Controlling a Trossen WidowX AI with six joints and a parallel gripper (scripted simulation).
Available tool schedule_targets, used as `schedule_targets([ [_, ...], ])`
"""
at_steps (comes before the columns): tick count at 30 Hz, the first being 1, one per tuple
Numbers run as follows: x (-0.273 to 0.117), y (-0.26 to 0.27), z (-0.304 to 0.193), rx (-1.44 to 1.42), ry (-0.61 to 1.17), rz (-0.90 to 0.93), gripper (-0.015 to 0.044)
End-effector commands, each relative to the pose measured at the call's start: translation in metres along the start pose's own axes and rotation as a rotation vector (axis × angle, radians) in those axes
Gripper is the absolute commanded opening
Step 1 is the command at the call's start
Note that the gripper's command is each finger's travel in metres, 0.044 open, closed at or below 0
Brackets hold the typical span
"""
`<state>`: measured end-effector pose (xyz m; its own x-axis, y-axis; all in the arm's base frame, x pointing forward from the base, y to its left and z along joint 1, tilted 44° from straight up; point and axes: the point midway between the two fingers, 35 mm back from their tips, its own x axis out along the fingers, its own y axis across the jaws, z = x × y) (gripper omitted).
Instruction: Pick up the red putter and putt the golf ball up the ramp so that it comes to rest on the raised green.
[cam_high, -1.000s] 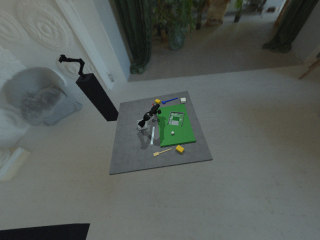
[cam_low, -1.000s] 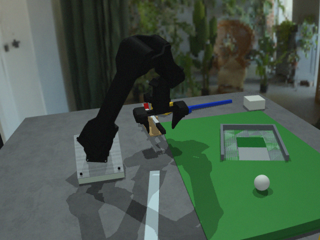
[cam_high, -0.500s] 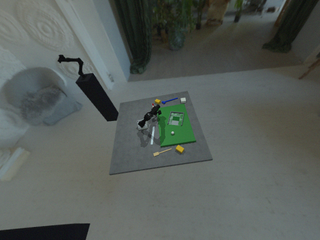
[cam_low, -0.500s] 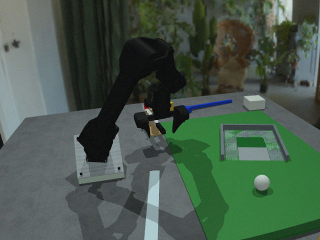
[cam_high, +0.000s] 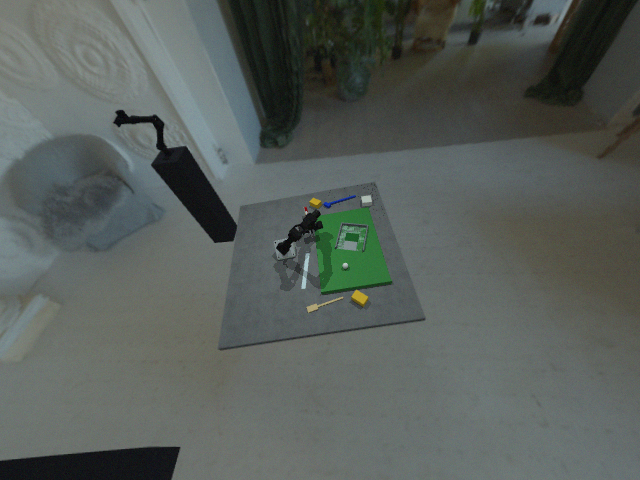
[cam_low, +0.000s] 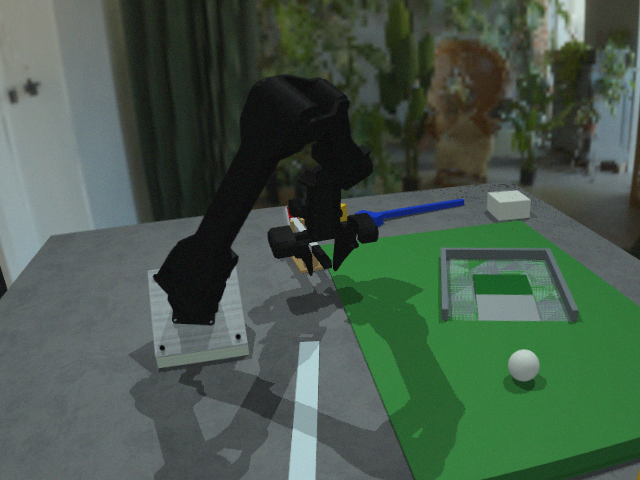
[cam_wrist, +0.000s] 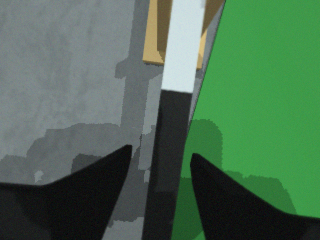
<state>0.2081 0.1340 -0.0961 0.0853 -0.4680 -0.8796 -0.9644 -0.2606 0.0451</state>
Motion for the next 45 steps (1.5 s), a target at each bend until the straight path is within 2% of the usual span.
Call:
schedule_targets([
  [1, 0.000, 0.000, 0.000, 0.001, 0.000, 0.000, 0.0099],
  [4, 0.000, 0.000, 0.000, 0.001, 0.000, 0.000, 0.0020],
  [7, 0.000, 0.000, 0.000, 0.001, 0.000, 0.000, 0.0000],
  [14, -0.009, -0.002, 0.004, 0.000, -0.001, 0.000, 0.0000],
  [28, -0.093, 0.000, 0.026, -0.001, -0.003, 0.001, 0.0000],
  [33, -0.097, 0.001, 0.027, -0.001, -0.003, 0.001, 0.0000],
  [35, -0.091, -0.002, 0.020, 0.019, 0.007, -0.002, 0.0000],
  [45, -0.122, -0.021, -0.045, 0.413, 0.025, -0.043, 0.0000],
])
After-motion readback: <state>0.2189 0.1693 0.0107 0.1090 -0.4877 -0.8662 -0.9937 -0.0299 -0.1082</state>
